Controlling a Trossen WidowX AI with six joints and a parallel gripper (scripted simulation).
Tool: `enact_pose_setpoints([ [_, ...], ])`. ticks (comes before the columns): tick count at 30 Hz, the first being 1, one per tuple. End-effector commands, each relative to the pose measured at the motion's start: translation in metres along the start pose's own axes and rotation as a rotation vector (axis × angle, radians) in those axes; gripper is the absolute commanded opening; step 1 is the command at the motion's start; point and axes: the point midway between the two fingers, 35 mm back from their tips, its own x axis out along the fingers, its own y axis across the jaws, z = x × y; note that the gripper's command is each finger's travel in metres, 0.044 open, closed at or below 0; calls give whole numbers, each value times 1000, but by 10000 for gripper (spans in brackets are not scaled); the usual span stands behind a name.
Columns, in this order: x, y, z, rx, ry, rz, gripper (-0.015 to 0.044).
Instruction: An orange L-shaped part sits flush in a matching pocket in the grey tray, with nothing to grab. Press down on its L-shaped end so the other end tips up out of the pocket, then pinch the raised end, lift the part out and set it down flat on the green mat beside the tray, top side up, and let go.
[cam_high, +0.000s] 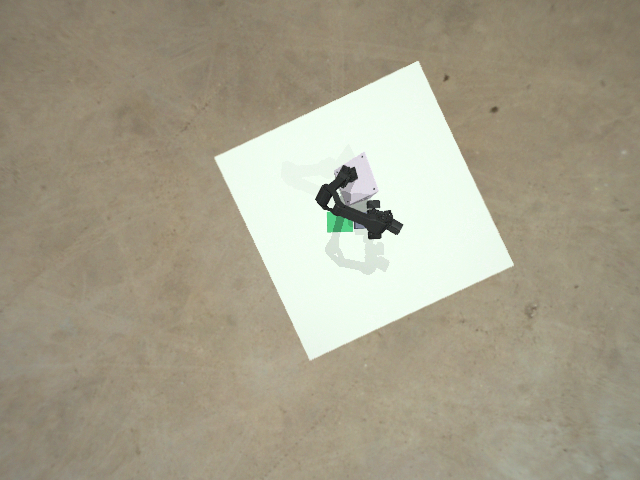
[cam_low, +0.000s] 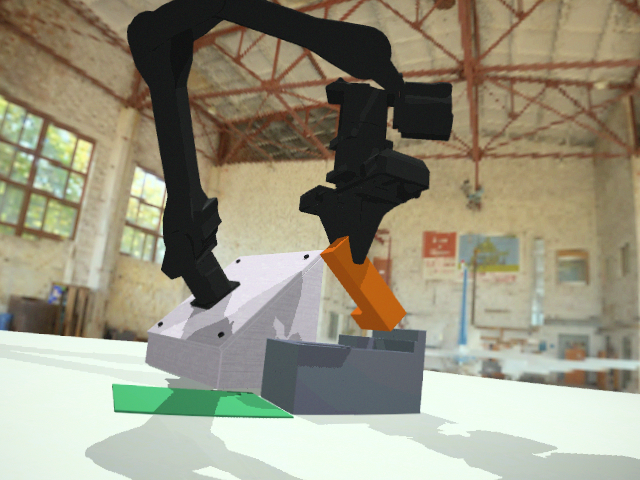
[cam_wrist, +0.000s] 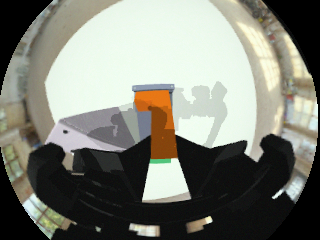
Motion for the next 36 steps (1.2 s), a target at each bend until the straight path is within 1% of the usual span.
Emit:
enact_pose_setpoints([
  [1, -3, 0, 0, 5, -6, 2, 0],
  [7, -2, 0, -16, 5, -5, 2, 0],
  [36, 1, 8, -126, 2, 0, 3, 0],
])
